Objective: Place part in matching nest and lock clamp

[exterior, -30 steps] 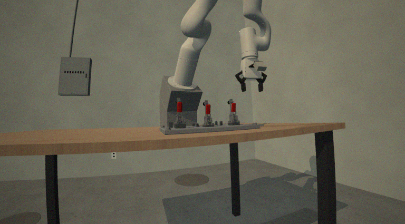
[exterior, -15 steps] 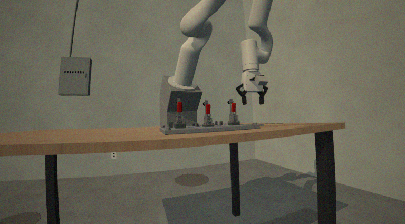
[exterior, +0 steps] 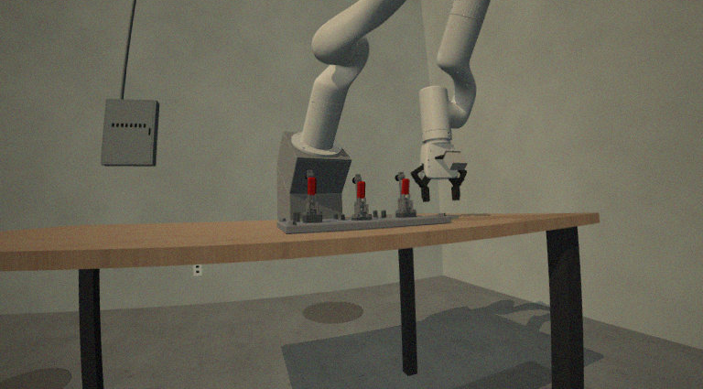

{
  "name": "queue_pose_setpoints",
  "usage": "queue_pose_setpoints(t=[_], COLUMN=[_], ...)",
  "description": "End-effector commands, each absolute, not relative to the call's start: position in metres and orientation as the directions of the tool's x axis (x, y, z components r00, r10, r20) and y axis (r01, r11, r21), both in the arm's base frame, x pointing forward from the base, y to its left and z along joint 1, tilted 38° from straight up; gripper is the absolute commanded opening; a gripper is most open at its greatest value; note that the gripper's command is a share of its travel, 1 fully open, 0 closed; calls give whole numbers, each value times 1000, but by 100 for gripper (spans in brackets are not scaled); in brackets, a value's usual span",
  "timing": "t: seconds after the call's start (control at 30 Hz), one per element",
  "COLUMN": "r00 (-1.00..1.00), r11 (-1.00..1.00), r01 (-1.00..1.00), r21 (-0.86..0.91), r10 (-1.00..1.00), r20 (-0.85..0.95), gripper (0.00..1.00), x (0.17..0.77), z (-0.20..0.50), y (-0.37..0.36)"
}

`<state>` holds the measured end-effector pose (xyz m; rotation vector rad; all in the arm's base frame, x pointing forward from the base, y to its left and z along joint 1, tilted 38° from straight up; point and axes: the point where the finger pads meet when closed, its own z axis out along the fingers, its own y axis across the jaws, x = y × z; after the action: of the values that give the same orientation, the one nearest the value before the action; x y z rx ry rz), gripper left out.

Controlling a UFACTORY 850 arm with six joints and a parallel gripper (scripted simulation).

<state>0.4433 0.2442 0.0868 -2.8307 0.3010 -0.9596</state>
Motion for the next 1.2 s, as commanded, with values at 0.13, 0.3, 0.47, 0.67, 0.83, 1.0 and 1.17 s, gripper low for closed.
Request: queue_pose_setpoints(t=[0.13,0.3,0.47,0.67,0.83,1.0,1.17], r00=[776,776,776,776,776,776,776], r11=[-971,-971,-971,-971,-971,-971,-971], r01=[-143,-143,-143,-143,-143,-143,-143], r21=[-194,-194,-194,-194,-194,-194,-194], r10=[-232,-232,-232,-232,-232,-232,-232], r20=[586,586,586,586,586,586,586], gripper=[100,100,100,100,100,100,100], x=[449,449,449,449,450,452,458], z=[81,81,81,81,79,76,69], y=[245,245,245,245,245,246,246])
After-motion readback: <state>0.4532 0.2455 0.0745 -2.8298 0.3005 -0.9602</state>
